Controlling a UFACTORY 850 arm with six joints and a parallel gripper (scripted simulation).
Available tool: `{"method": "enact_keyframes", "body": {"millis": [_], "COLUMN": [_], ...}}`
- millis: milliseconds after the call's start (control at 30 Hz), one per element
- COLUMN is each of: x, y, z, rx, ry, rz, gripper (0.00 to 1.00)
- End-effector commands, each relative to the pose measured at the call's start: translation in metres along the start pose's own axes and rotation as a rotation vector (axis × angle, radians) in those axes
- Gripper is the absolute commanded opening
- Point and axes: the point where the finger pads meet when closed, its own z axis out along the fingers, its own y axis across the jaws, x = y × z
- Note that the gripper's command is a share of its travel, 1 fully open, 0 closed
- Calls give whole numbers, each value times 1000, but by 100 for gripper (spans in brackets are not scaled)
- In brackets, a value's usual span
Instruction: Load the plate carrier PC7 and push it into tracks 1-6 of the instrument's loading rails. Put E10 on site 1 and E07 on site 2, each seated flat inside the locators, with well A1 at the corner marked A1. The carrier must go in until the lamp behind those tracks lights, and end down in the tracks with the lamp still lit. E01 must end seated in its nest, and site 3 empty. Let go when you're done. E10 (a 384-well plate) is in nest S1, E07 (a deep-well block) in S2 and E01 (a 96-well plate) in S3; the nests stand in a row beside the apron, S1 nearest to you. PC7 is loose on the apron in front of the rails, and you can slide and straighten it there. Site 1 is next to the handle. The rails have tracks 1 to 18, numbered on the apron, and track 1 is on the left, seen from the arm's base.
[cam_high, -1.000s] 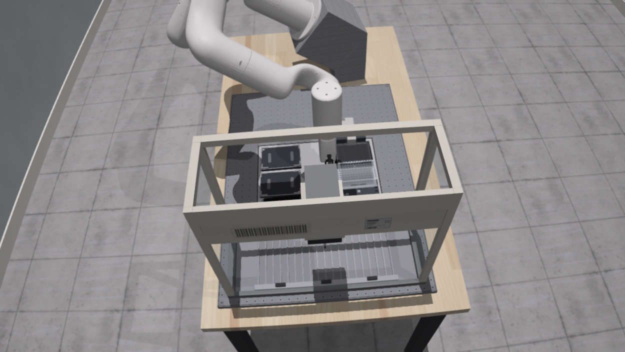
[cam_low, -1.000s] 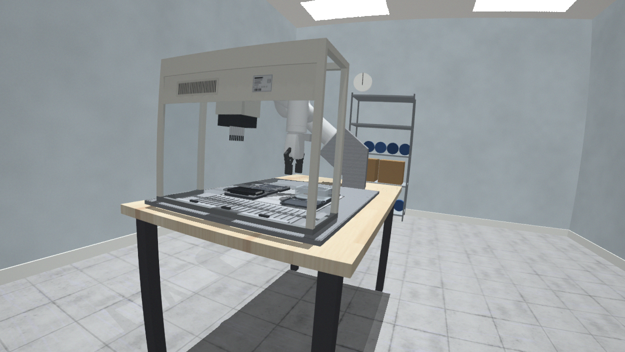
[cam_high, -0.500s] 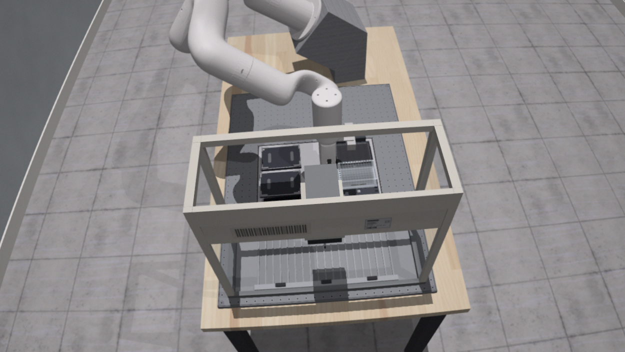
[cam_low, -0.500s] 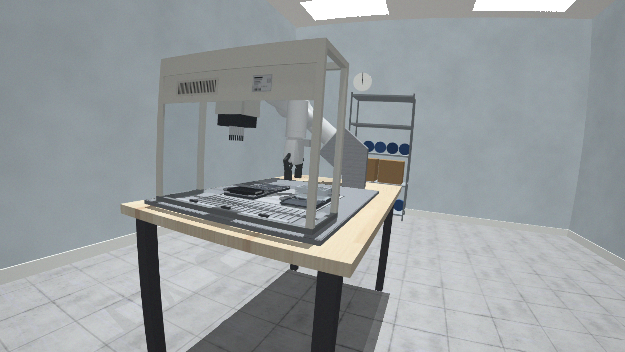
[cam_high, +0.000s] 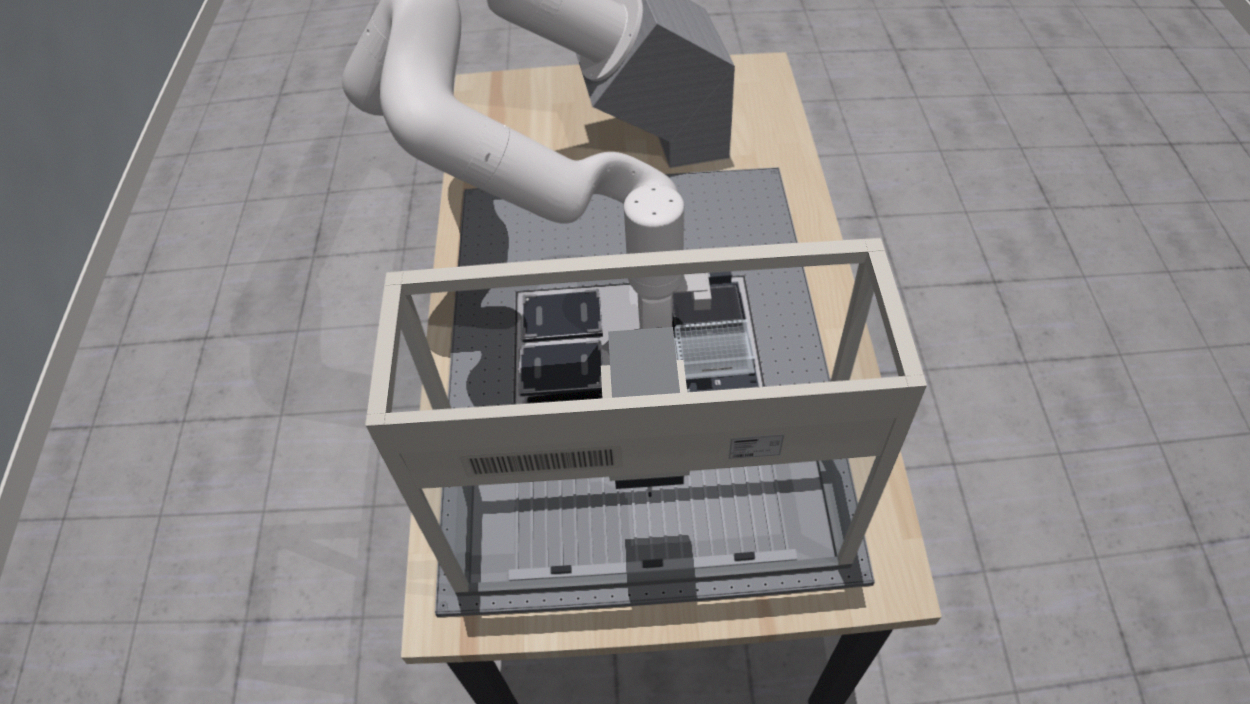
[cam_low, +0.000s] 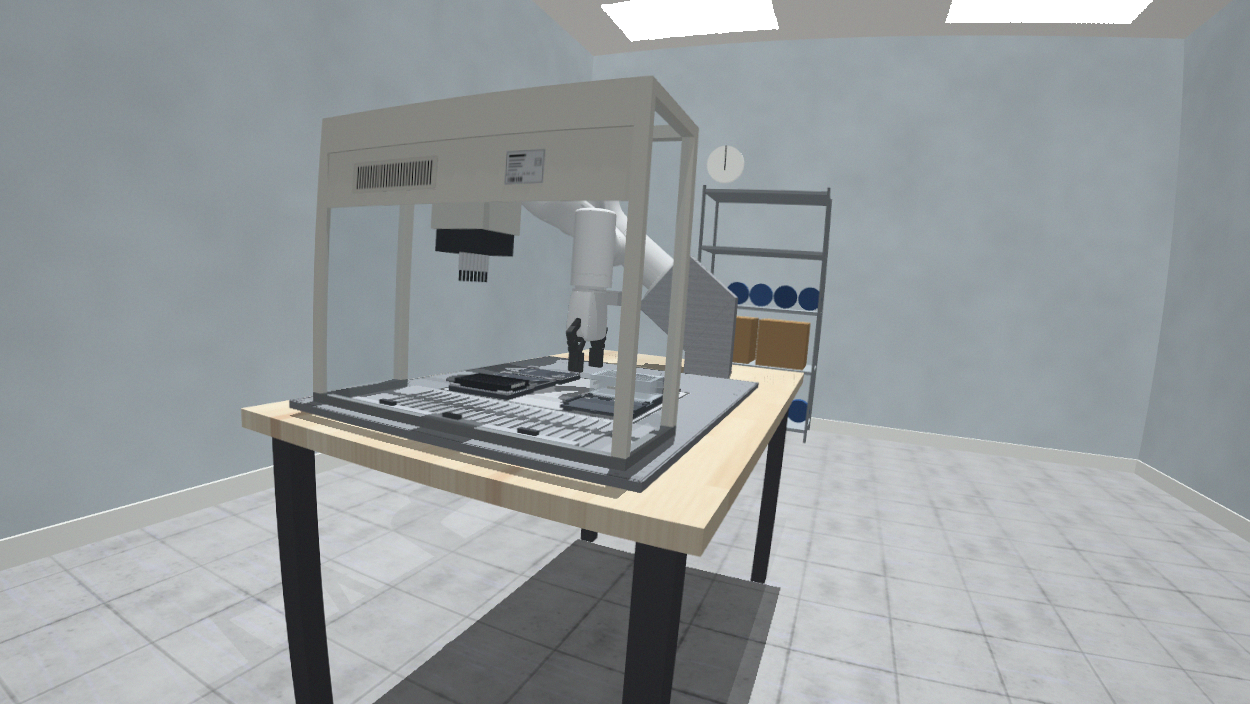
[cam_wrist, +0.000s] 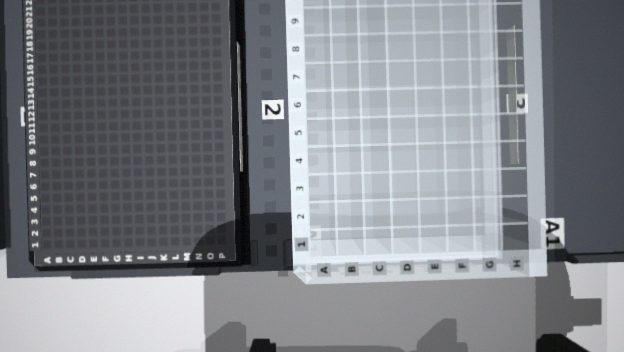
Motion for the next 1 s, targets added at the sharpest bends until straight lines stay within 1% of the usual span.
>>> {"method": "enact_keyframes", "body": {"millis": [0,467,800,967], "x": [0,0,0,0], "y": [1,1,1,1], "z": [4,27,27,31], "rx": [-1,-1,-1,-1], "ry": [0,0,0,0], "rz": [0,0,0,0], "gripper": [100,100,100,100]}}
